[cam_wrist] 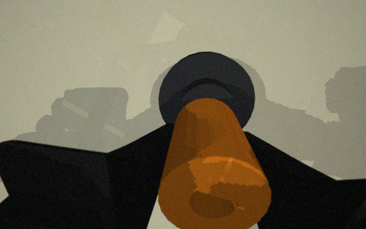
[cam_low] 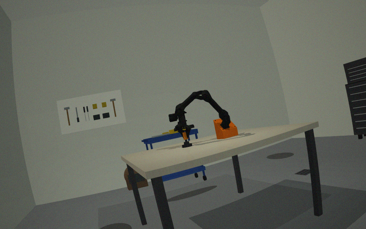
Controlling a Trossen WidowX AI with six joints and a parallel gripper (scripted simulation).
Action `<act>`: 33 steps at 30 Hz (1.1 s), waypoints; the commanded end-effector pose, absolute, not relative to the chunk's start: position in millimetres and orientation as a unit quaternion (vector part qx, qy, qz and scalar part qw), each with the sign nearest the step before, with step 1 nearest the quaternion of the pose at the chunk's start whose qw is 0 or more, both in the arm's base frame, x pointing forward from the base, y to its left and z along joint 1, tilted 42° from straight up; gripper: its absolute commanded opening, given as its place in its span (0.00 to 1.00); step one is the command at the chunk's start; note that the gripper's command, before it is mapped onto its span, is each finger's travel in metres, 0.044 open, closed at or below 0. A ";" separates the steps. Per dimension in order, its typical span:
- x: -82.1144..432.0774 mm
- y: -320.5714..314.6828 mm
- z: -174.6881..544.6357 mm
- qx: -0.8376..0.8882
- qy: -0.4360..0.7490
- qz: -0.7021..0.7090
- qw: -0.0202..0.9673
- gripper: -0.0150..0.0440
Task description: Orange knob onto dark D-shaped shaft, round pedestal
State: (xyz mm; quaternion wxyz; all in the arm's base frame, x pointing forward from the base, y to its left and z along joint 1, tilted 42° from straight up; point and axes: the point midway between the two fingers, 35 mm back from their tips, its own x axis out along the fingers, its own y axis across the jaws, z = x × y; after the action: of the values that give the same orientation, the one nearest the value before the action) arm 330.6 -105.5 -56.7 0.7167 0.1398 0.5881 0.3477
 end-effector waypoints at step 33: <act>332.6 -105.0 -59.0 0.065 0.550 0.405 0.727 0.25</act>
State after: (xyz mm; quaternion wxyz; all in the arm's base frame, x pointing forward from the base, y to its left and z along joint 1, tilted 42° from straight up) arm 332.7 -105.4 -58.1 0.7274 0.0659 0.5502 0.4047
